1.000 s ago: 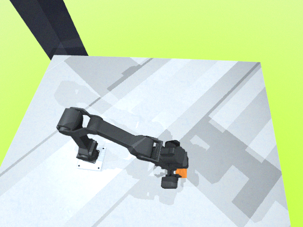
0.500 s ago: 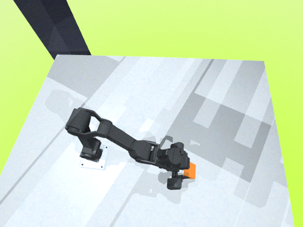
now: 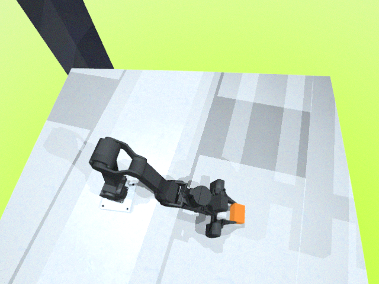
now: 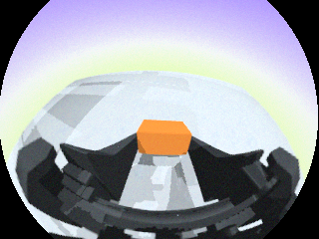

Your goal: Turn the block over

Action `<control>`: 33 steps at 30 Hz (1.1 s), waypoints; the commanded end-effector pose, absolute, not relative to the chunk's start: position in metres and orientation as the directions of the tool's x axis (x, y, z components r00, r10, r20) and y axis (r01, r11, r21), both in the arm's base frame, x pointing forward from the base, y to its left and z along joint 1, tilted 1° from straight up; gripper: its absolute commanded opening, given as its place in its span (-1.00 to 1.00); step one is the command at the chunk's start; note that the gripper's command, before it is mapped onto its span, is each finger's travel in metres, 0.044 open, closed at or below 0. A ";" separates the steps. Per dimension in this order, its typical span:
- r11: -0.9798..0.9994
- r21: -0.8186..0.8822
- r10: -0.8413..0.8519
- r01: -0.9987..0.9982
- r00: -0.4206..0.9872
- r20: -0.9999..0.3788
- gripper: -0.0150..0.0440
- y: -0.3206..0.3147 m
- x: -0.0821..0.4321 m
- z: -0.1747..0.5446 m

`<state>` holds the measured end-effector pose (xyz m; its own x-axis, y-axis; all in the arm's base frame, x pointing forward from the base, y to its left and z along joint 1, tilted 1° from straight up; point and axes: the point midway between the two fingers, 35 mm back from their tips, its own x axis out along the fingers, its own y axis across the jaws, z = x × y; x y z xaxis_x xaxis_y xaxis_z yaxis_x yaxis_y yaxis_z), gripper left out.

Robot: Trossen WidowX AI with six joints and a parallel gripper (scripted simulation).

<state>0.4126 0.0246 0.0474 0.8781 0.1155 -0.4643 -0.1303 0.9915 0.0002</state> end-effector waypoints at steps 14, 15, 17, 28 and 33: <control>0.991 0.005 0.128 -0.136 0.923 -0.363 -0.49 0.025 0.397 0.048; 0.991 0.005 0.128 -0.136 0.923 -0.363 -0.49 0.025 0.397 0.048; 0.991 0.005 0.128 -0.136 0.923 -0.363 -0.49 0.025 0.397 0.048; 0.991 0.005 0.128 -0.136 0.923 -0.363 -0.05 0.025 0.397 0.048; 0.991 0.005 0.128 -0.136 0.923 -0.363 0.40 0.025 0.397 0.048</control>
